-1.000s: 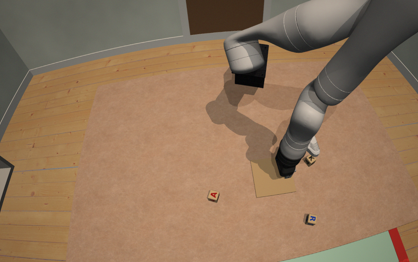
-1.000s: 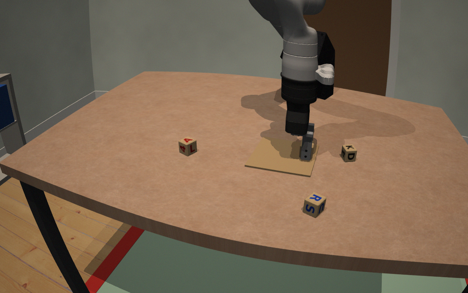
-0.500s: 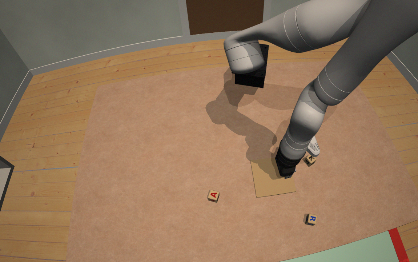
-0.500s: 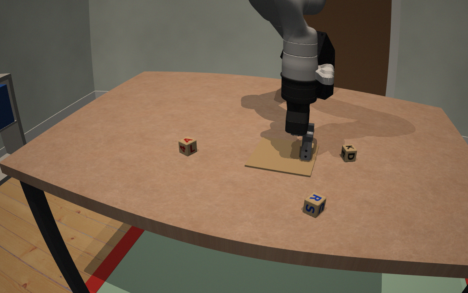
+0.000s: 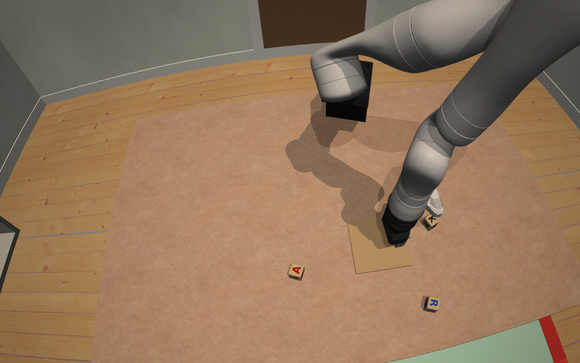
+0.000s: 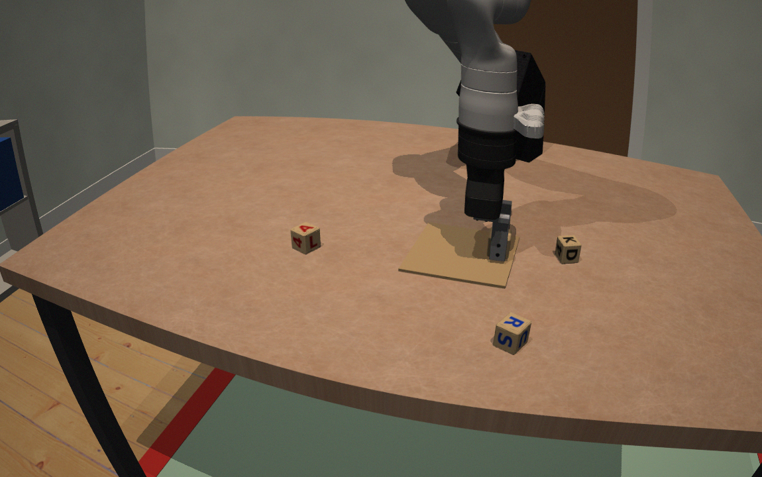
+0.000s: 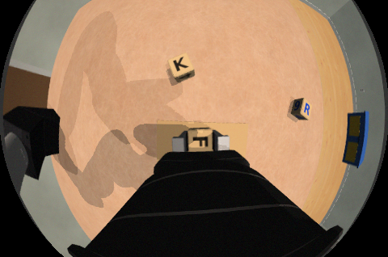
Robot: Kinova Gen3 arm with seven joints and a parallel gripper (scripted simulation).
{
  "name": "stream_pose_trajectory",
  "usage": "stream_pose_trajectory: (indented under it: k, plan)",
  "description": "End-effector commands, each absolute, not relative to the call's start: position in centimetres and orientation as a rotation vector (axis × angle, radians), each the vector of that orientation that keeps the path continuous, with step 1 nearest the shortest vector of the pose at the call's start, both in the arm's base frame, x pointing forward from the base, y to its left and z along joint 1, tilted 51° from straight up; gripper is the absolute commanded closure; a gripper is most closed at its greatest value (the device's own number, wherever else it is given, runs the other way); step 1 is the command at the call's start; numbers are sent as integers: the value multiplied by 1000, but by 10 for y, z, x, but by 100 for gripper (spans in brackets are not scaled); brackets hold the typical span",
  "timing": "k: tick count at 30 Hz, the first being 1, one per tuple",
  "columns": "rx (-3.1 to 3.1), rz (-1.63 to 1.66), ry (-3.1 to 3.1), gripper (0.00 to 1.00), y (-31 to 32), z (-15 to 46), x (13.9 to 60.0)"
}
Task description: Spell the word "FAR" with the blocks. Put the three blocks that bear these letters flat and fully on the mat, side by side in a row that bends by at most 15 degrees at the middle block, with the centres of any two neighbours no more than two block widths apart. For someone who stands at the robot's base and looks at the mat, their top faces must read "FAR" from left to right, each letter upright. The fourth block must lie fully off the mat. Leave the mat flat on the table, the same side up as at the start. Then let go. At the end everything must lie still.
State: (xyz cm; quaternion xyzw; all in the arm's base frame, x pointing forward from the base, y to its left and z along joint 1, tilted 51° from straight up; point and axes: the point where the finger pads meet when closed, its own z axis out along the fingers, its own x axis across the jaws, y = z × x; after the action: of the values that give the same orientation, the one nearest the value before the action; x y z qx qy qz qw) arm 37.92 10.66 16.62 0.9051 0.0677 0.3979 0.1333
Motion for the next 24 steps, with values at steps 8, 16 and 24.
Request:
stream_pose_trajectory:
  k: [8, 16, 24]
  plan:
    - [2622, 1156, 194, 43, 106, 165, 380]
    - [2618, 1157, 190, 43, 106, 164, 382]
    - [2616, 1158, 188, 43, 106, 164, 382]
